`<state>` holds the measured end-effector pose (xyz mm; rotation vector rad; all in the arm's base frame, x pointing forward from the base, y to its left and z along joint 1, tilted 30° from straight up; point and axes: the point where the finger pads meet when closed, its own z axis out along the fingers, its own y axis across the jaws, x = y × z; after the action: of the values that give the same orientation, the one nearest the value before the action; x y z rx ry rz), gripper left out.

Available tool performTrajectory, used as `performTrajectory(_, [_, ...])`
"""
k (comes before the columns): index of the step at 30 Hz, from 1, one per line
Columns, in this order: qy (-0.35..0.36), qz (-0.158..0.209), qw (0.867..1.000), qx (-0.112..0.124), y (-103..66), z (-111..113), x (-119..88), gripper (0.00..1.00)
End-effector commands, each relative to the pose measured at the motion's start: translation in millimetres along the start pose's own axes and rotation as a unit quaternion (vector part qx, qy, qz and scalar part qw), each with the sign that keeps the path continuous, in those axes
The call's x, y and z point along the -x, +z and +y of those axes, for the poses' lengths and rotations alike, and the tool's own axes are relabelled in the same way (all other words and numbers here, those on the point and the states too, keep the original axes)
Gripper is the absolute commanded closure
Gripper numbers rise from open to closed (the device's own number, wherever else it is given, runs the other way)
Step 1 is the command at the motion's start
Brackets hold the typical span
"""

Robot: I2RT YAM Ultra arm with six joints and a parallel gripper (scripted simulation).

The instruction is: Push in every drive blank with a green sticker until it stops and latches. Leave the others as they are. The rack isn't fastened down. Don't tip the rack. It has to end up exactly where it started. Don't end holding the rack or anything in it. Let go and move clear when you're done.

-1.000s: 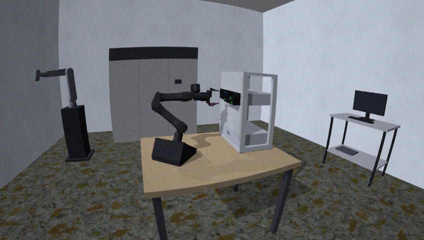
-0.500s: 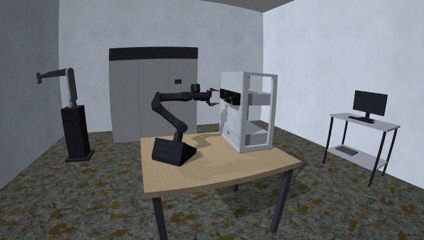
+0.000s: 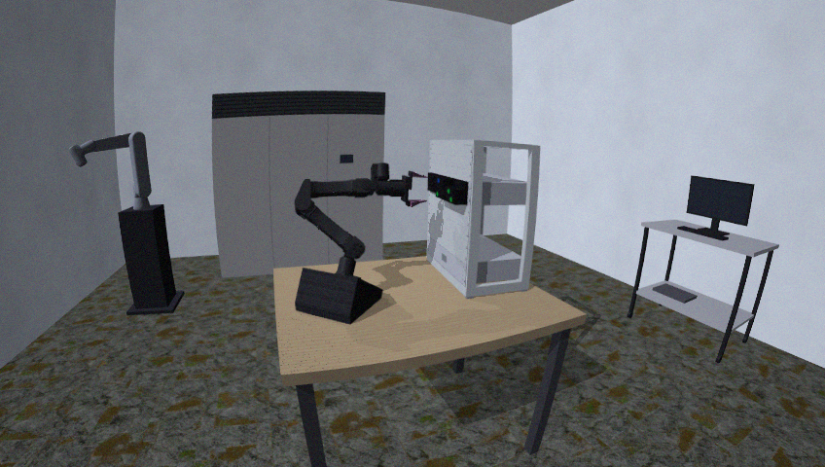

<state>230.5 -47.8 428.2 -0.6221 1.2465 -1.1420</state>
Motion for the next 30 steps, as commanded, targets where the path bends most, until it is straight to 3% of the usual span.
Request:
performTrajectory(1, [0.002, -0.007, 0.999, -0.032, -4.4, -24.4, 6.5, 0.00])
performTrajectory(8, [0.001, -0.010, 0.999, -0.038, -8.8, -27.7, 5.8, 0.00])
performTrajectory(12, [0.002, 0.000, 1.000, -0.018, -5.0, -8.3, -7.5, 0.00])
performTrajectory(16, [0.001, -0.004, 1.000, -0.025, -7.3, -15.0, -8.5, 0.00])
performTrajectory(22, [0.003, 0.002, 1.000, -0.014, -5.7, -5.6, -24.1, 0.00])
performTrajectory(25, [0.002, 0.001, 1.000, -0.015, -6.8, -6.3, -25.3, 0.00])
performTrajectory(26, [-0.005, -0.010, 0.999, -0.033, -10.4, -22.9, -15.9, 0.00])
performTrajectory(27, [0.000, -0.002, 1.000, -0.019, -8.8, -9.4, -26.9, 0.00])
performTrajectory(30, [0.006, 0.005, 1.000, -0.009, -5.7, -2.9, -40.2, 0.00])
